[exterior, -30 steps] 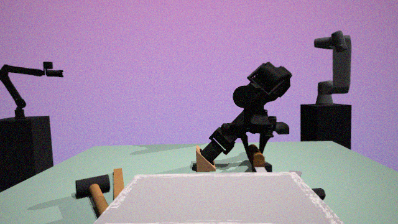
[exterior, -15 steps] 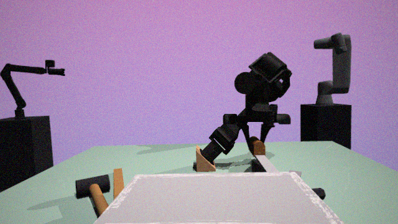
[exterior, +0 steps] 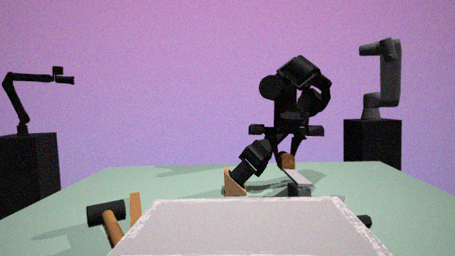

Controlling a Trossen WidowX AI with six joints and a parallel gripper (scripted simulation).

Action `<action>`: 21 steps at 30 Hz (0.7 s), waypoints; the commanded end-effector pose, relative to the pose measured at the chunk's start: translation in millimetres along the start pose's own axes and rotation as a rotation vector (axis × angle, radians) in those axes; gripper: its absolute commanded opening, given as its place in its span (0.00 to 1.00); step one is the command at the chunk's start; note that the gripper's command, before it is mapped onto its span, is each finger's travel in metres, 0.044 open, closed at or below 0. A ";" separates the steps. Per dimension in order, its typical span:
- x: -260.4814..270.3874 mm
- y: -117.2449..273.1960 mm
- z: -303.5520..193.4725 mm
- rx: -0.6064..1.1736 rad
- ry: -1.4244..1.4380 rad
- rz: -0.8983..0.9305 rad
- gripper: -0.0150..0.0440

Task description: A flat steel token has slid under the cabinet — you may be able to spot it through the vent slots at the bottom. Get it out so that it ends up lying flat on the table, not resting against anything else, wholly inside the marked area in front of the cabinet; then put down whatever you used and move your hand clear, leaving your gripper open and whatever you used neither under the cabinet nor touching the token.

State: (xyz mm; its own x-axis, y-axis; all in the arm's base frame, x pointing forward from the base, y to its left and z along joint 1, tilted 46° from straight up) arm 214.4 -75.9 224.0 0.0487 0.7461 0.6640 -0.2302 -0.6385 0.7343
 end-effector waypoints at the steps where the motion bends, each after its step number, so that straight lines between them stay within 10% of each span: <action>1: -3.8 2.3 -0.4 -0.010 0.003 -0.001 0.25; 21: -2.2 -2.4 -2.8 0.004 0.003 0.010 0.25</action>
State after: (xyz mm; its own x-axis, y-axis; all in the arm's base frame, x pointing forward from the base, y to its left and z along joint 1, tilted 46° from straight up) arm 212.2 -74.7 219.9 0.0487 0.7420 0.6686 -0.2184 -0.6453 0.7321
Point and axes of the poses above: the point midway between the two fingers, 35 mm back from their tips, its own y axis back along the fingers, its own x axis across the jaws, z = x × y, the point moved 5 cm from there along y, back along the fingers, and after that the axes turned 6 degrees about y, right-handed, at the moved point
